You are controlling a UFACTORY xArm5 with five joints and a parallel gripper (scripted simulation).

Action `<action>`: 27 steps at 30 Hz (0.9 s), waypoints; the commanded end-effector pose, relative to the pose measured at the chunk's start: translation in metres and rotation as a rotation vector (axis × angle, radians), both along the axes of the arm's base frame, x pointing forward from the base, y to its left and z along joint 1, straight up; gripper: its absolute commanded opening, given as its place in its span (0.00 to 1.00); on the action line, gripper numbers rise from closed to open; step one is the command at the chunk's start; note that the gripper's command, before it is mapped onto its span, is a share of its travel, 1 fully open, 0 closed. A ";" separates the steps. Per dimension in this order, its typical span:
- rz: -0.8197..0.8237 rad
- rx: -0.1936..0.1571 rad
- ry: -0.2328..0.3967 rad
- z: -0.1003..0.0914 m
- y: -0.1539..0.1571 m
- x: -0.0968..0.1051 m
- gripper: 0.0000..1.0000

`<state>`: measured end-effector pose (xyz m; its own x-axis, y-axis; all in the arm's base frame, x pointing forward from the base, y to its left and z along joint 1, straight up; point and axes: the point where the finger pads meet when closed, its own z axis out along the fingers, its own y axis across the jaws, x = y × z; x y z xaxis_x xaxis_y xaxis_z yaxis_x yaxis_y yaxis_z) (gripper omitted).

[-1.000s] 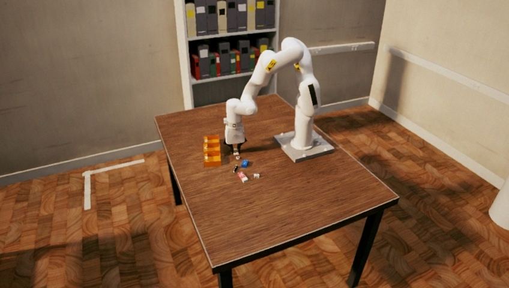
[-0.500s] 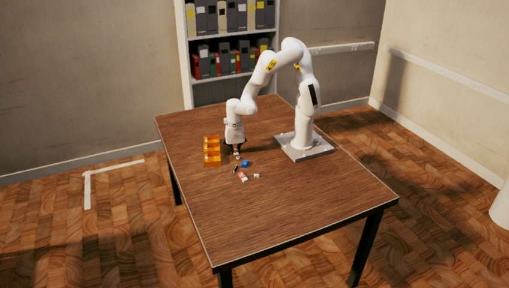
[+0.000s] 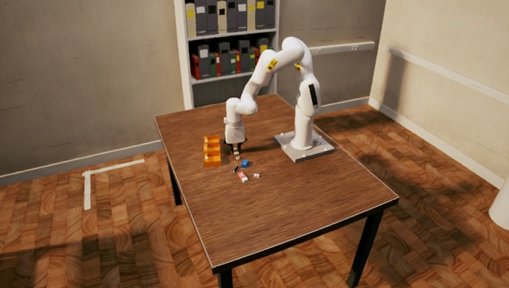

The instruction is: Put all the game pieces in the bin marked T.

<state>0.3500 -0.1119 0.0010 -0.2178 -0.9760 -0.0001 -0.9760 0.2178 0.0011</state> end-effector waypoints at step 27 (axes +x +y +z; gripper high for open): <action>0.000 -0.002 -0.006 0.057 -0.001 0.002 0.21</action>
<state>0.3506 -0.1125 0.0570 -0.2178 -0.9760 0.0001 -0.9760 0.2178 -0.0011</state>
